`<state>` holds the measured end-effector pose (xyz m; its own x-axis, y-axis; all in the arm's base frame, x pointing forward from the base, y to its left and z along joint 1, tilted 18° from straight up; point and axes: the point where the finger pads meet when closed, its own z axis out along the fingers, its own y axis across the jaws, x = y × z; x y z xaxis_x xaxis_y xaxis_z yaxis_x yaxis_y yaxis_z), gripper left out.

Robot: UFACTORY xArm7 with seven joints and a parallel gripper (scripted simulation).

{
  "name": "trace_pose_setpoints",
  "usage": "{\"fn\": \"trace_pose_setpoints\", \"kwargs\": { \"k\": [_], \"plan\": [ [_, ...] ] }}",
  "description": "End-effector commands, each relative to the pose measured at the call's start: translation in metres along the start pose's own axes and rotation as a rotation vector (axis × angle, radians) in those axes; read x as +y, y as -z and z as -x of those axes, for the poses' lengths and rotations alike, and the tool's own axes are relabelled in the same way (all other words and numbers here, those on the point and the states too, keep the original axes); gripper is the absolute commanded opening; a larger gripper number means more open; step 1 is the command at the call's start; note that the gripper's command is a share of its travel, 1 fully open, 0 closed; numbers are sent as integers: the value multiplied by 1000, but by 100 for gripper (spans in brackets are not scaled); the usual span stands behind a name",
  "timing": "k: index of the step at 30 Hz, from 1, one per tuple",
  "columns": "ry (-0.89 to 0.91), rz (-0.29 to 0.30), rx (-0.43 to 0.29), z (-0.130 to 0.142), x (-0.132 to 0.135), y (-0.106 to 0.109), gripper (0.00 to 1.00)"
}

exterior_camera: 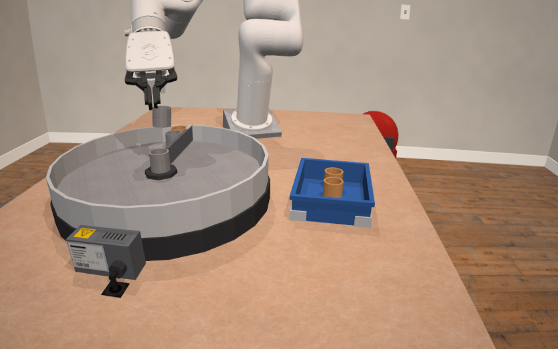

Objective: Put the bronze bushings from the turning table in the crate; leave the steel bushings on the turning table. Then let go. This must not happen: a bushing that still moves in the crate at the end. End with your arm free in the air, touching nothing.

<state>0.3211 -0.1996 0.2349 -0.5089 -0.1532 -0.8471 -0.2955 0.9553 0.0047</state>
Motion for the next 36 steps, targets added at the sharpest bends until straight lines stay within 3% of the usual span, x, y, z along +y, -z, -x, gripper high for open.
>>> {"fn": "trace_pose_setpoints", "kwargs": {
  "k": [1, 7, 26, 36],
  "plan": [
    [-2, -5, 4, 28, -11, -29, 0],
    [-2, -5, 4, 50, -13, -48, 0],
    [-2, -5, 4, 51, -13, -50, 0],
    [-2, -5, 4, 41, -12, -63, 0]
  ]
}}
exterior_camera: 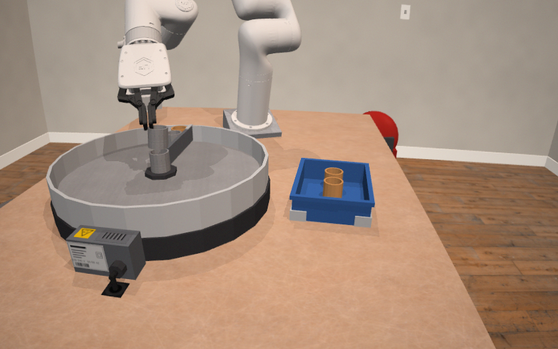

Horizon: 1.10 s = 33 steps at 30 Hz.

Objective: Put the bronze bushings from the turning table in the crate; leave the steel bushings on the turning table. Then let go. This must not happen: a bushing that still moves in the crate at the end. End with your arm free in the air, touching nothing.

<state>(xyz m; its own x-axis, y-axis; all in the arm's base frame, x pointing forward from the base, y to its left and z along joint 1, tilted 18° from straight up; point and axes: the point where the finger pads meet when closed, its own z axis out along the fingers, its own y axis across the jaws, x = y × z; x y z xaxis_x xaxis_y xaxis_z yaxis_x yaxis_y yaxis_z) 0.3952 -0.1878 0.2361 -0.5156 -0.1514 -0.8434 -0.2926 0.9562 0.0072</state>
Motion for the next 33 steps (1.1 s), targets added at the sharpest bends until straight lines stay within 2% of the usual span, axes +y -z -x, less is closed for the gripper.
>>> {"fn": "trace_pose_setpoints", "kwargs": {
  "k": [1, 33],
  "plan": [
    [2, -4, -3, 1, -2, -1, 0],
    [2, -4, -3, -3, -2, -5, 0]
  ]
}}
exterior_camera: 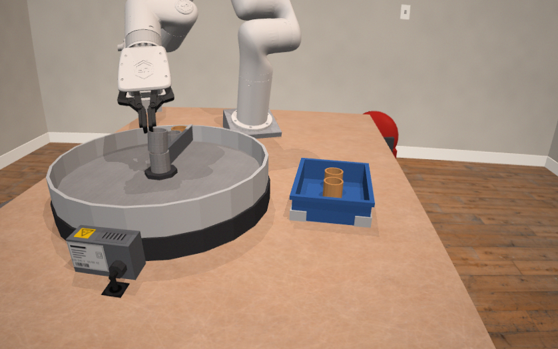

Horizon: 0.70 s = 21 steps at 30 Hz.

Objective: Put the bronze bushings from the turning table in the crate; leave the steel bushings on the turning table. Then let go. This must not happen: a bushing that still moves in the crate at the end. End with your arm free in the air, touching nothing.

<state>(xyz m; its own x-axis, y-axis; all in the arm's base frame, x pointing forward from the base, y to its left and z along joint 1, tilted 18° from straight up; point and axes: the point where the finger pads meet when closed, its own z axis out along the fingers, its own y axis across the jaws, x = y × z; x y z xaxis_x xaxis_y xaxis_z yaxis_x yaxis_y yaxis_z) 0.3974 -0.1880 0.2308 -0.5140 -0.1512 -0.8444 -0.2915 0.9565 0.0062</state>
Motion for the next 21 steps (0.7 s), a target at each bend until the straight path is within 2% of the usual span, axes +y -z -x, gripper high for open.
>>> {"fn": "trace_pose_setpoints", "kwargs": {
  "k": [1, 20, 21],
  "plan": [
    [2, -2, -2, 0, -1, 0, 0],
    [2, -2, -2, 0, -1, -1, 0],
    [2, -2, -2, 0, -1, -1, 12]
  ]
}}
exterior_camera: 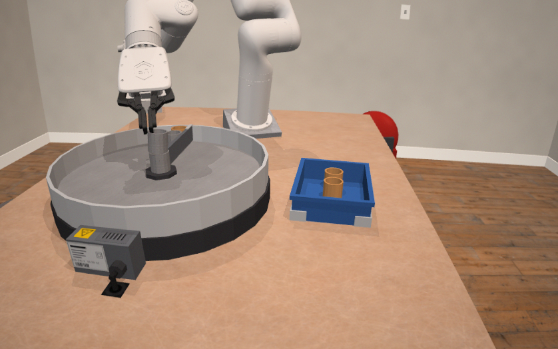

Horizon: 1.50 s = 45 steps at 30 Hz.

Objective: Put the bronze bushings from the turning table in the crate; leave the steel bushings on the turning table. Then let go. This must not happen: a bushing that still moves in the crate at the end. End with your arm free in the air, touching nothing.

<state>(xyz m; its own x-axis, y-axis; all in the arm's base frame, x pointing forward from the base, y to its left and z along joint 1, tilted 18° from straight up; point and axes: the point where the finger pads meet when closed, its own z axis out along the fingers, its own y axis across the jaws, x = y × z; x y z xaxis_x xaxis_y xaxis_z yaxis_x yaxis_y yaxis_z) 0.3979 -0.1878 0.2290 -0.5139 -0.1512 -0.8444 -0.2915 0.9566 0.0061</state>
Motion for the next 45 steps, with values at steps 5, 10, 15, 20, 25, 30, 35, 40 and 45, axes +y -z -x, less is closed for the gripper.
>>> {"fn": "trace_pose_setpoints", "kwargs": {
  "k": [5, 10, 15, 20, 25, 30, 35, 40, 45],
  "plan": [
    [2, -2, -1, 1, -1, 1, 12],
    [2, -2, -1, 1, -1, 1, 12],
    [2, -2, -1, 1, -1, 1, 12],
    [2, -2, -1, 1, -1, 1, 12],
    [2, -2, -1, 1, -1, 1, 12],
    [2, -2, -1, 1, -1, 1, 12],
    [2, -2, -1, 2, -1, 2, 12],
    [2, -2, -1, 9, -1, 9, 12],
    [2, -2, -1, 20, -1, 23, 12]
  ]
}}
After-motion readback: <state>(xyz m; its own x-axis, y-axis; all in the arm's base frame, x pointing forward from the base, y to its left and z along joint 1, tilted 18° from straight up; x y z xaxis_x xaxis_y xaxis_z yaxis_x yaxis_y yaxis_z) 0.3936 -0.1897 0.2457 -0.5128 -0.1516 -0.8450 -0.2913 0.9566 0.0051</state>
